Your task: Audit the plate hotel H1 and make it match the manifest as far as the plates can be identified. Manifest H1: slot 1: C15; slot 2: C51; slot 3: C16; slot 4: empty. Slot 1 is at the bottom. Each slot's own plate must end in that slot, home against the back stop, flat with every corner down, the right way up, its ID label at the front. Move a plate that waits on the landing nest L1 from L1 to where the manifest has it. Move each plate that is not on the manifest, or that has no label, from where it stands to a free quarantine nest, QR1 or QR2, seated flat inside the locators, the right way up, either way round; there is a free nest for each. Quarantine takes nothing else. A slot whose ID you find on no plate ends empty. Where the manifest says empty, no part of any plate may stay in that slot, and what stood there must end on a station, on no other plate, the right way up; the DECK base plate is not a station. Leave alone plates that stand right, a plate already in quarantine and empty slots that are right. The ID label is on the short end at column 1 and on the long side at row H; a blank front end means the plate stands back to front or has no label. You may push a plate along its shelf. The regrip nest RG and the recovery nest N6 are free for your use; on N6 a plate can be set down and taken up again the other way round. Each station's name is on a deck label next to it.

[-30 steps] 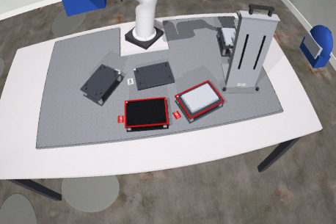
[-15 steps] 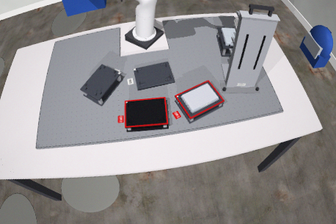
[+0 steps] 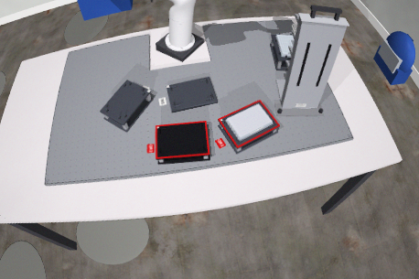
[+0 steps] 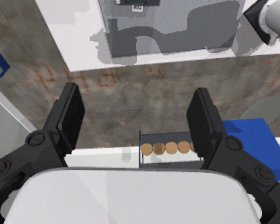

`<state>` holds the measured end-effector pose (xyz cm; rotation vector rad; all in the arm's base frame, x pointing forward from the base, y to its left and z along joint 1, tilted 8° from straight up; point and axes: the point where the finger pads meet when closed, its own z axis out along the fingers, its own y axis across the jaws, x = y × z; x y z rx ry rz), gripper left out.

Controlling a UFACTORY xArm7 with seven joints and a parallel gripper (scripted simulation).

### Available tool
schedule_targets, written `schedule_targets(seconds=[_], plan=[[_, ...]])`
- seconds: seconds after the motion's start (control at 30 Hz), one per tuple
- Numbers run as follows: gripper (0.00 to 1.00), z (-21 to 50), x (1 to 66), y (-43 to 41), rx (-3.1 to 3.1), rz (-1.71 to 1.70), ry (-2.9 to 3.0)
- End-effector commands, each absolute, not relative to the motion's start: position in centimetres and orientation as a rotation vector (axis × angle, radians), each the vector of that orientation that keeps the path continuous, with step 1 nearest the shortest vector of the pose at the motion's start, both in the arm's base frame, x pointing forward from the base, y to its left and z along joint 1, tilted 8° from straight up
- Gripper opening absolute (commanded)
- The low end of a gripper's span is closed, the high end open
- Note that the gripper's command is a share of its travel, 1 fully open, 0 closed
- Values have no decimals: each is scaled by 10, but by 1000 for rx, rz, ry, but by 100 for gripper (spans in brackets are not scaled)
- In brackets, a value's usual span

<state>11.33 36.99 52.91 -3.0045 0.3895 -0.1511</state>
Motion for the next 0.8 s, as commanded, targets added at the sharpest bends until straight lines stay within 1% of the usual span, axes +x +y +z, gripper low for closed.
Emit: schedule_targets(seconds=[0.0,0.5,0.77], plan=[[100,529,93,376,-3001,-151,386],[100,523,32,392,-3001,-150,386],[100,523,32,392,-3001,-150,386]])
